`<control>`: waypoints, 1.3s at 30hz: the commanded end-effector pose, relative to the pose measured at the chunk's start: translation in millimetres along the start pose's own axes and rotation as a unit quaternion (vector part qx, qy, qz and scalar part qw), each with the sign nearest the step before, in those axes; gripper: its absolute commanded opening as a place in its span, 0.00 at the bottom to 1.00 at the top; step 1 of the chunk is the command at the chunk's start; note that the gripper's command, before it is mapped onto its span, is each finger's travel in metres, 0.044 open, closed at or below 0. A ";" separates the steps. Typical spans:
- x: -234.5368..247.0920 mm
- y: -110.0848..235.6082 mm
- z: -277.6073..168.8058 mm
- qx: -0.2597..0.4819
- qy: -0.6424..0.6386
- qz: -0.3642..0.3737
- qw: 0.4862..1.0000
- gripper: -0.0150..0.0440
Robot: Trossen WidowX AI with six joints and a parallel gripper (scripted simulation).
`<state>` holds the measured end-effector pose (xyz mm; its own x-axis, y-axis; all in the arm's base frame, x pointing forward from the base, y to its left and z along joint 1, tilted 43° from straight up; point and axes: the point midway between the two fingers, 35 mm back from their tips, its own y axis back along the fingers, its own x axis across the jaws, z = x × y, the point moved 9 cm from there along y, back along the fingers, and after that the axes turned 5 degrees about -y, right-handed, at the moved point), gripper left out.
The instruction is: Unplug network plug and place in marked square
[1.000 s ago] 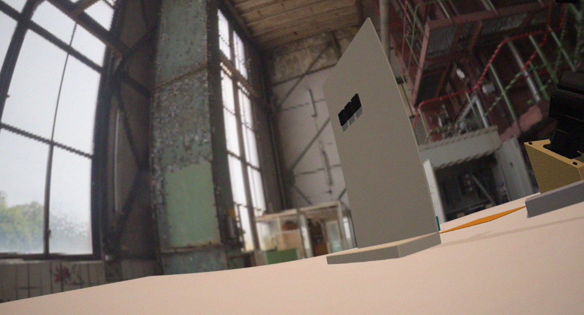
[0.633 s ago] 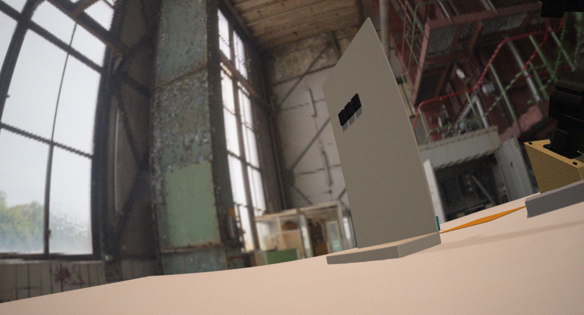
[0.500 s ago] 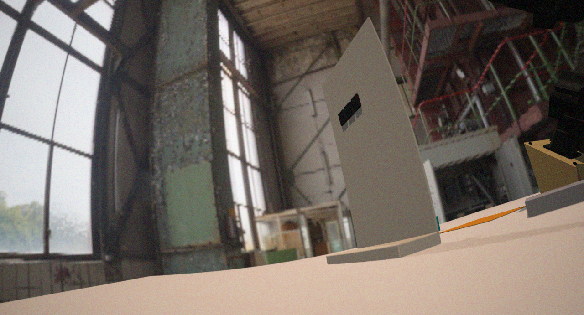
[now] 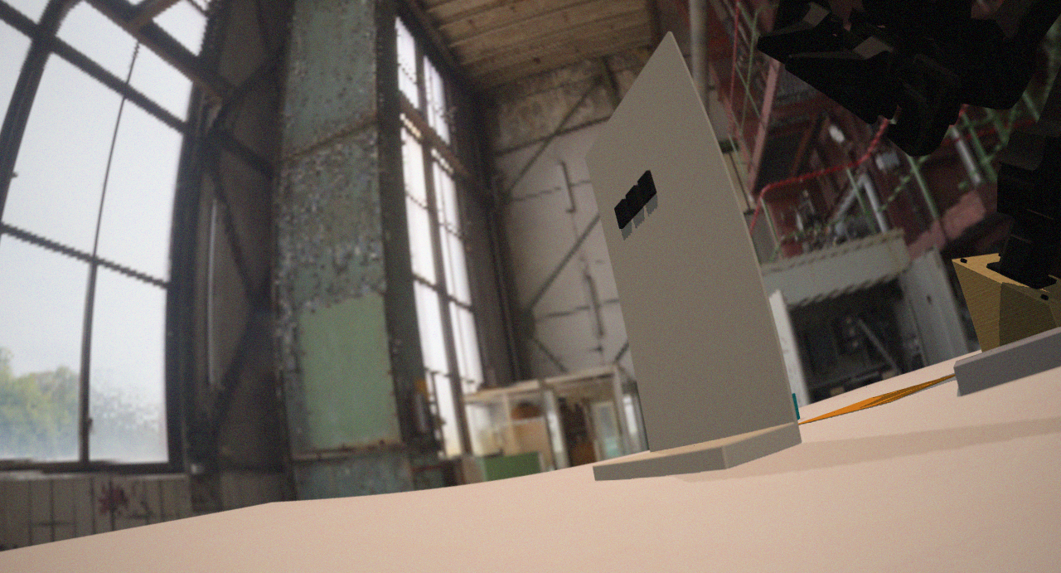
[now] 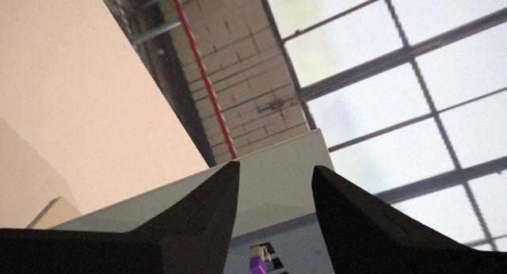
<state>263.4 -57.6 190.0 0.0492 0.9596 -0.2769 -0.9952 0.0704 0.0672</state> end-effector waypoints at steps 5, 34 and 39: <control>-5.7 6.8 -41.7 0.020 0.057 -0.003 0.998 0.52; -10.6 41.7 -115.4 0.063 0.207 -0.016 0.976 0.52; -6.9 16.5 -113.0 0.061 0.220 -0.026 0.973 0.52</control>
<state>222.4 -95.6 86.0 0.0262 0.7588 -0.6509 -0.9747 0.1640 0.1520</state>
